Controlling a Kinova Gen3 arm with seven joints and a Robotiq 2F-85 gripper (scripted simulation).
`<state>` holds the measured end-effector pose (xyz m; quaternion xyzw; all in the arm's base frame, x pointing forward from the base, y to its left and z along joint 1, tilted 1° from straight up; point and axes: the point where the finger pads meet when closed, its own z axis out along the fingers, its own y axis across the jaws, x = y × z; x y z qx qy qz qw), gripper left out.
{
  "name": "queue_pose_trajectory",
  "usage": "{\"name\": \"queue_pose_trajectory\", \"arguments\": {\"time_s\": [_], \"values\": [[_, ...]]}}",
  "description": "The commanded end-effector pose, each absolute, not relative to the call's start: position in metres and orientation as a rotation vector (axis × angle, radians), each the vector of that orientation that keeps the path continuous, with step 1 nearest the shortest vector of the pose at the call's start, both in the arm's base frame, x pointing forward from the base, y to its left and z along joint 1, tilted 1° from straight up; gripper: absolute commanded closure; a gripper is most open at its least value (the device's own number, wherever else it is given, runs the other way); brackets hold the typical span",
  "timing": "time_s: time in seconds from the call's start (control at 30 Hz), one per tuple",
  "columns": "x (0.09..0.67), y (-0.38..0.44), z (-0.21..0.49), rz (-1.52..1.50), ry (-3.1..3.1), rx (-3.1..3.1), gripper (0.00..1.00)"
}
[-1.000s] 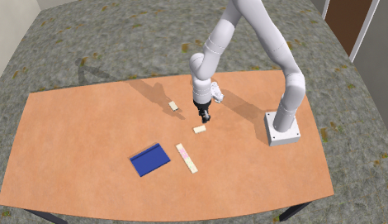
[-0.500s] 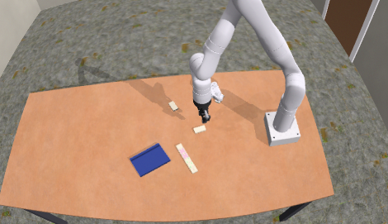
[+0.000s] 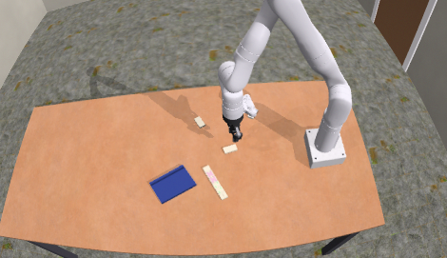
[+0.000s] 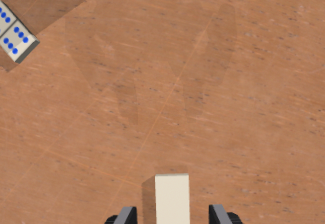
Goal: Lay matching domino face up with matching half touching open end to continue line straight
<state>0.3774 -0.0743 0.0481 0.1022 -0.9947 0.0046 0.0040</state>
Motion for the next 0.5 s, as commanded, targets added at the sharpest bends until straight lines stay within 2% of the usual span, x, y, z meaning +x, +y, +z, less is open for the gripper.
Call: {"name": "queue_pose_trajectory", "arguments": {"time_s": [0.0, 0.47], "values": [[0.378, -0.074, 0.048, 0.015, -3.118, 0.321, 0.51], [0.378, -0.075, 0.035, 0.014, -3.116, 0.323, 0.51]]}}
